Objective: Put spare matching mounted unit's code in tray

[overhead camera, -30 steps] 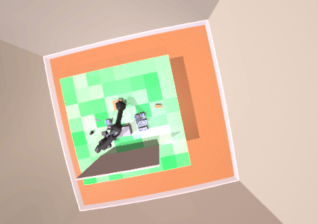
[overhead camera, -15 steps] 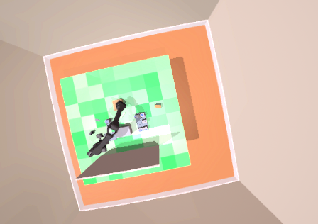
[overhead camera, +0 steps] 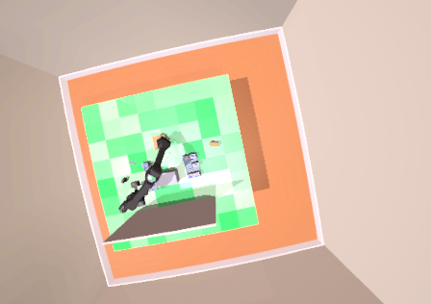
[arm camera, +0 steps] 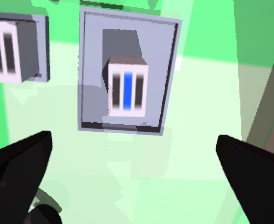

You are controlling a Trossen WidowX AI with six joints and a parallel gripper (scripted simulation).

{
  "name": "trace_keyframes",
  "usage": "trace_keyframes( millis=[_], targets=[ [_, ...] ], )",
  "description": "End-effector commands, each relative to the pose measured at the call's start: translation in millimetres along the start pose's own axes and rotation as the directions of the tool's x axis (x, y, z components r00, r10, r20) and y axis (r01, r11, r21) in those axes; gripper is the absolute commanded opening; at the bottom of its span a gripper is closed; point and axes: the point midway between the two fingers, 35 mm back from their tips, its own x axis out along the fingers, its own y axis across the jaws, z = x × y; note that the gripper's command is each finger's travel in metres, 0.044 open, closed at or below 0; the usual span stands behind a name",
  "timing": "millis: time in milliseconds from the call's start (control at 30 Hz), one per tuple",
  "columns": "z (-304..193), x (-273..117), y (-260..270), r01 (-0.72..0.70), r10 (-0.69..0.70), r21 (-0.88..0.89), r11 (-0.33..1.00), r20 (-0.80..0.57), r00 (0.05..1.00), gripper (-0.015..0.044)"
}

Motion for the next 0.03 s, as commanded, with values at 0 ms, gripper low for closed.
trace_keyframes(
  millis=[0],
  targets=[
    [-0.4,0.3,0.0,0.001,-0.001,0.003,1.0,0.0,1.0,0.044]
  ],
)
